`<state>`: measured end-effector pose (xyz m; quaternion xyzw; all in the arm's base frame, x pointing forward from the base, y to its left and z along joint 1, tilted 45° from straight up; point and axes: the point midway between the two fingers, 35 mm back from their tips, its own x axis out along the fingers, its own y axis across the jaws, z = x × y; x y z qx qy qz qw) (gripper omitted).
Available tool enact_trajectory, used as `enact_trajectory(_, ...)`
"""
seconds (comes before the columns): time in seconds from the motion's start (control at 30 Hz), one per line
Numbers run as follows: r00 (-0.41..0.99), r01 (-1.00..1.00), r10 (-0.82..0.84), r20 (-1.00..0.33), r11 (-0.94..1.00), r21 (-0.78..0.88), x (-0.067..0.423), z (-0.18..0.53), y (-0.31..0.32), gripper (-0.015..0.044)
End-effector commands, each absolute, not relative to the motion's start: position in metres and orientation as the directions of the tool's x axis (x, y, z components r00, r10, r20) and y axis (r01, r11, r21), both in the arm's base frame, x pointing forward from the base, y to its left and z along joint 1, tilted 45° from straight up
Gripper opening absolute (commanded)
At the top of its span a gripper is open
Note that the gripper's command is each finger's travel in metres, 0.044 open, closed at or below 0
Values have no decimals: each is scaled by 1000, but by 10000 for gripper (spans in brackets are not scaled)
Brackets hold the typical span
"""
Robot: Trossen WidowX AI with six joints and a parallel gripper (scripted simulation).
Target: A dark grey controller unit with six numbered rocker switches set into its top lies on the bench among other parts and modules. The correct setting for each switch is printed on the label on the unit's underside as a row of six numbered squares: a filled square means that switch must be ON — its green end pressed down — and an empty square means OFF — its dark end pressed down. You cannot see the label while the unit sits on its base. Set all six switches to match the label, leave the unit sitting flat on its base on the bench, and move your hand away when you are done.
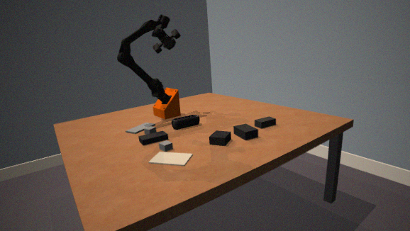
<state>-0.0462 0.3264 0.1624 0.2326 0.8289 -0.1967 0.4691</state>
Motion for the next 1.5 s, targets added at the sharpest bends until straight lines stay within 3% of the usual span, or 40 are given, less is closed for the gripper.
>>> enact_trajectory(0.0, -296, 675, 247, -923, 738, -19, 17, 140, 317, 0)
enact_trajectory(0.3, 87, 843, 170, -982, 513, 164, 152, 94, 243, 0)
enact_trajectory(0.63, 347, 919, -197, -917, 268, 290, 234, 61, 93, 0)
enact_trajectory(0.8, 346, 938, -446, -826, 147, 313, 234, 51, 4, 0)
enact_trajectory(1.0, 213, 953, -706, -676, -1, 302, 197, 46, -87, 0)
enact_trajectory(1.47, 186, 956, -722, -666, -24, 294, 194, 47, -94, 0)
